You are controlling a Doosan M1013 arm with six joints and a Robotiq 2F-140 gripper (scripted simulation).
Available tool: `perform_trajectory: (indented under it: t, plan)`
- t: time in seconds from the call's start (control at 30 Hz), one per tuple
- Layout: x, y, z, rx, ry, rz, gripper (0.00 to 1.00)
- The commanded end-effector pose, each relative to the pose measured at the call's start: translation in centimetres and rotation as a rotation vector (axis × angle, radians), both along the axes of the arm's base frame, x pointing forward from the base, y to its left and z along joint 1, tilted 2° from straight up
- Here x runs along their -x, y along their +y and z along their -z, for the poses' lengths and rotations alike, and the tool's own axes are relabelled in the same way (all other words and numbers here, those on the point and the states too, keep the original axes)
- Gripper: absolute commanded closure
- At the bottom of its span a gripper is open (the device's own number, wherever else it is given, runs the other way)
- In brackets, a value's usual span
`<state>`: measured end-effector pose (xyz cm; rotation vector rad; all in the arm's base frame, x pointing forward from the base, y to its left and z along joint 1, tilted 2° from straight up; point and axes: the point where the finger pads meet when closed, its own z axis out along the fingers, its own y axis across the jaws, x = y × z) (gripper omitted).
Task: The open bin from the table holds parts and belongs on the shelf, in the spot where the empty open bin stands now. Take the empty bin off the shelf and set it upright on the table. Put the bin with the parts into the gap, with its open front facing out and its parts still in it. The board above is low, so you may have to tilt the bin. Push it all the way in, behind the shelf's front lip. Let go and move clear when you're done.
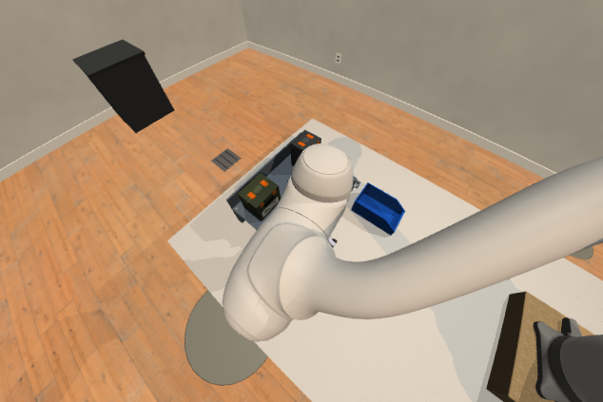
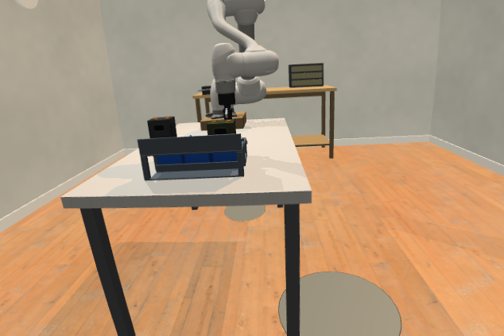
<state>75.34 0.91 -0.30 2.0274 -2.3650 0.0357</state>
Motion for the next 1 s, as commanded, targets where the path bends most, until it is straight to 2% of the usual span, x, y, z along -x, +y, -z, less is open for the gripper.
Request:
perform_trajectory:
  t: [0.0, 0.1, 0.2, 0.27, 0.43, 0.97]
  plan:
    - [0.0, 0.0, -0.2, 0.0, 0.0, 0.0, 0.9]
    - [0.0, 0.1, -1.2, 0.0, 0.0, 0.0, 0.9]
    - [0.0, 0.1, -3.3, 0.0, 0.0, 0.0, 0.9]
    - [0.0, 0.1, -3.3, 0.0, 0.0, 0.0, 0.9]
    - [0.0, 0.2, -5.9, 0.0, 0.0, 0.0, 0.9]
    - [0.0, 0.2, -6.1, 0.0, 0.0, 0.0, 0.9]
